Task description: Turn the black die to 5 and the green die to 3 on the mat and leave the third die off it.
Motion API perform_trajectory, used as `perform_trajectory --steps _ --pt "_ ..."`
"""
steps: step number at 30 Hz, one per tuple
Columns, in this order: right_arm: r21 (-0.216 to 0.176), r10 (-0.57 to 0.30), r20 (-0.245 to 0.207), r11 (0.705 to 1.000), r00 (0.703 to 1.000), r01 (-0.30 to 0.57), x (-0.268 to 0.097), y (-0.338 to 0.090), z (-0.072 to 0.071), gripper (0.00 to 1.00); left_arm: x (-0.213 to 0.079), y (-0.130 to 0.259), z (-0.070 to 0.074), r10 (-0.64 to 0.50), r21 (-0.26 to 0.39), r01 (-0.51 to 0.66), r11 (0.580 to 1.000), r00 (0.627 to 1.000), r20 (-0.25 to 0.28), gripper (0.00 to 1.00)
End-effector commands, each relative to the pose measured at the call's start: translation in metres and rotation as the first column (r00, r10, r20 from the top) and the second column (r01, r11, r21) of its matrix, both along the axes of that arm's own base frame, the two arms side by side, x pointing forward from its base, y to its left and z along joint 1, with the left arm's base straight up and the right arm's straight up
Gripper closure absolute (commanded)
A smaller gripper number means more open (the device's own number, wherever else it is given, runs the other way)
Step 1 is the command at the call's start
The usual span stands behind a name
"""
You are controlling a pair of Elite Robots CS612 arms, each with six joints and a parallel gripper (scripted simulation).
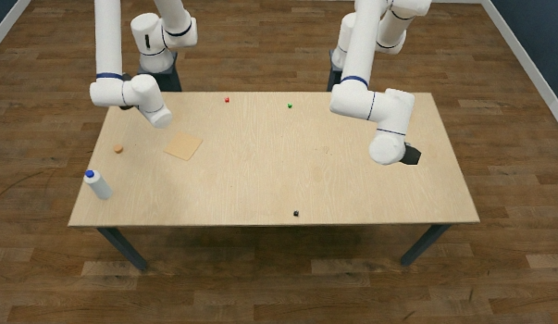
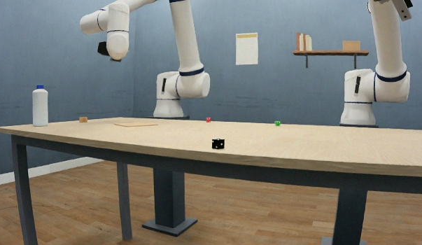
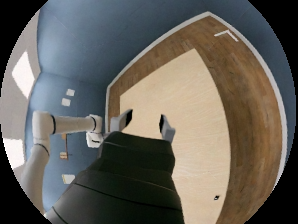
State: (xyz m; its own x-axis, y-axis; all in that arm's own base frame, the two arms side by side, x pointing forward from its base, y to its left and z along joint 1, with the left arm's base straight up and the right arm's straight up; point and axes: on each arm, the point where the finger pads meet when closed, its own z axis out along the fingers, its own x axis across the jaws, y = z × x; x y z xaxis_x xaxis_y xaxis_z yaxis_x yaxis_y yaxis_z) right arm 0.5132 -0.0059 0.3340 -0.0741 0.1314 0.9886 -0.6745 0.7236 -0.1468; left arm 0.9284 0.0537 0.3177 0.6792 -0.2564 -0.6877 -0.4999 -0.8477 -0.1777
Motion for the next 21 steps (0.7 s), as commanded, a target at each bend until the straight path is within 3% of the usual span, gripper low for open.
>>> perform_trajectory --steps 1,11,21 --pt "-0.002 -0.006 0.007 1.0 1.0 0.006 0.0 -0.002 0.0 0.0 0.0 0.0 0.001 0.0 0.0 0.0 1.0 1.0 0.002 0.0" --pt "-0.014 -0.048 0.046 0.999 0.998 0.049 -0.004 -0.016 -0.004 0.0 0.0 0.0 0.001 0.0 0.0 0.0 1.0 1.0 0.002 0.0" --pt "-0.049 -0.178 0.168 0.981 0.969 0.189 -0.018 -0.057 -0.017 0.0 0.0 0.0 0.001 0.0 0.0 0.0 1.0 1.0 0.002 0.0"
